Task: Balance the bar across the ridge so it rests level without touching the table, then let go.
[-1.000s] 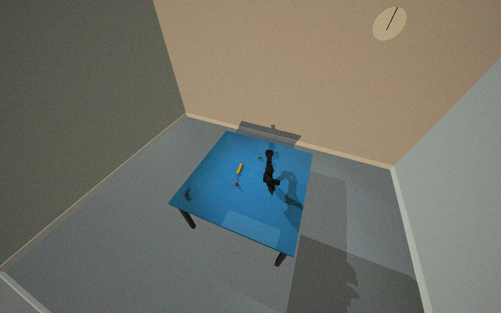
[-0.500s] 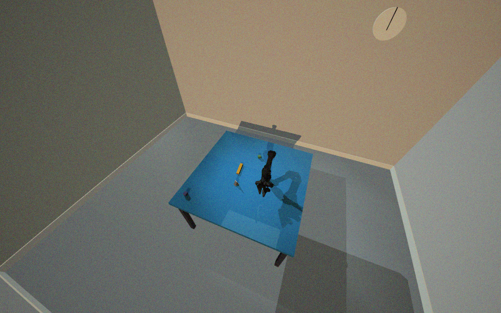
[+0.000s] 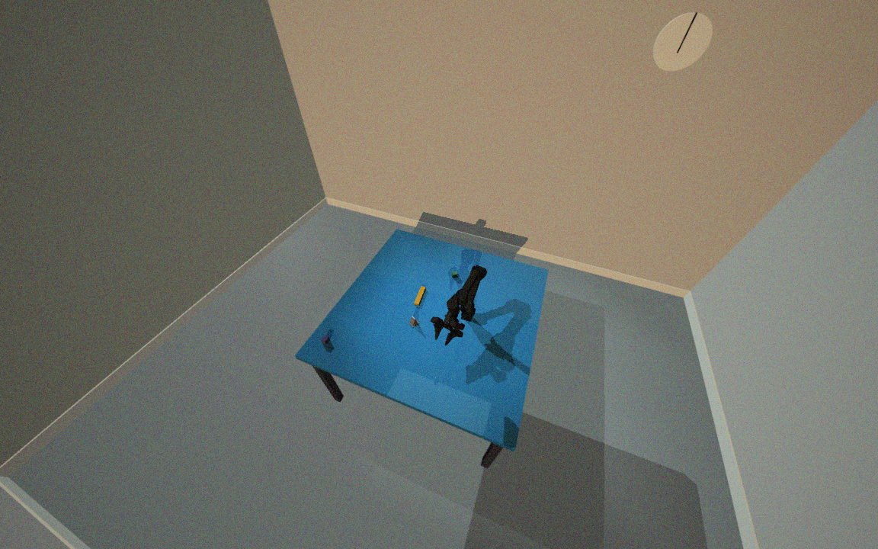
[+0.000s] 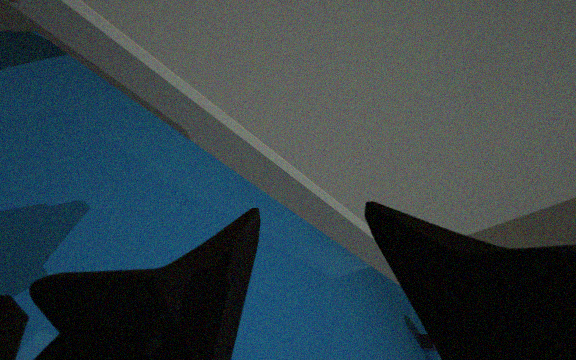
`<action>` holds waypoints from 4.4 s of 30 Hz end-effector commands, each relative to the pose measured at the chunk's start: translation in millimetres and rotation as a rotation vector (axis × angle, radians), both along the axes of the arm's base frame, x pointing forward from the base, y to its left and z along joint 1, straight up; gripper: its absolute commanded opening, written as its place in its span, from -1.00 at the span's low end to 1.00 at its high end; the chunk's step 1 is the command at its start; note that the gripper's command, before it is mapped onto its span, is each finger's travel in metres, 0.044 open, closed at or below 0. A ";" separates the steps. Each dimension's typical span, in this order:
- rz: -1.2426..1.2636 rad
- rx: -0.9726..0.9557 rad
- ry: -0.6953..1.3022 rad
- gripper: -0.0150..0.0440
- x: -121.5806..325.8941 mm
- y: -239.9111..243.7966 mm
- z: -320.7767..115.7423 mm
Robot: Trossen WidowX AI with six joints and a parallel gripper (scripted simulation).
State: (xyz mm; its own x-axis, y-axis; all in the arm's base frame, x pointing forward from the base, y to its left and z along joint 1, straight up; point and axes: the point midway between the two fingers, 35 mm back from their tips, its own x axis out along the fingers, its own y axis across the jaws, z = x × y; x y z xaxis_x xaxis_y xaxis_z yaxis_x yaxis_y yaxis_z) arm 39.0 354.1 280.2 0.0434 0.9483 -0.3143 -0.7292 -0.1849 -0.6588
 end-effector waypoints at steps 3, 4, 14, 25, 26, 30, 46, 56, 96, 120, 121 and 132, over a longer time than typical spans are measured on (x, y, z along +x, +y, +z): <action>-0.149 -0.059 0.126 0.58 36.5 0.2 -10.6; -0.172 -0.067 0.146 0.58 42.0 -0.2 -12.1; -0.408 -0.126 0.347 0.58 97.4 -9.9 -27.8; -0.681 -0.159 0.569 0.58 156.0 -32.5 -45.2; -0.706 -0.160 0.588 0.58 161.1 -35.2 -46.9; -0.809 -0.163 0.665 0.58 181.1 -46.9 -53.3; -1.231 -0.125 0.991 0.58 251.8 -105.7 -78.7; -1.496 -0.059 1.189 0.58 286.8 -151.4 -93.5; -2.617 0.558 1.934 0.58 331.0 -372.2 -149.3; -2.865 0.793 2.048 0.58 321.5 -419.7 -202.2; -2.865 0.793 2.048 0.58 321.5 -419.7 -203.4; -2.865 0.793 2.048 0.58 322.0 -419.8 -211.9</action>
State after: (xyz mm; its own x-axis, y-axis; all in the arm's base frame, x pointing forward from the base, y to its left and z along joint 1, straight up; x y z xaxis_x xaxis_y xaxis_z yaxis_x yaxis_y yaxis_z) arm 362.6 -65.3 75.5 0.0419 -0.0042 -0.9991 0.9920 0.1194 0.0411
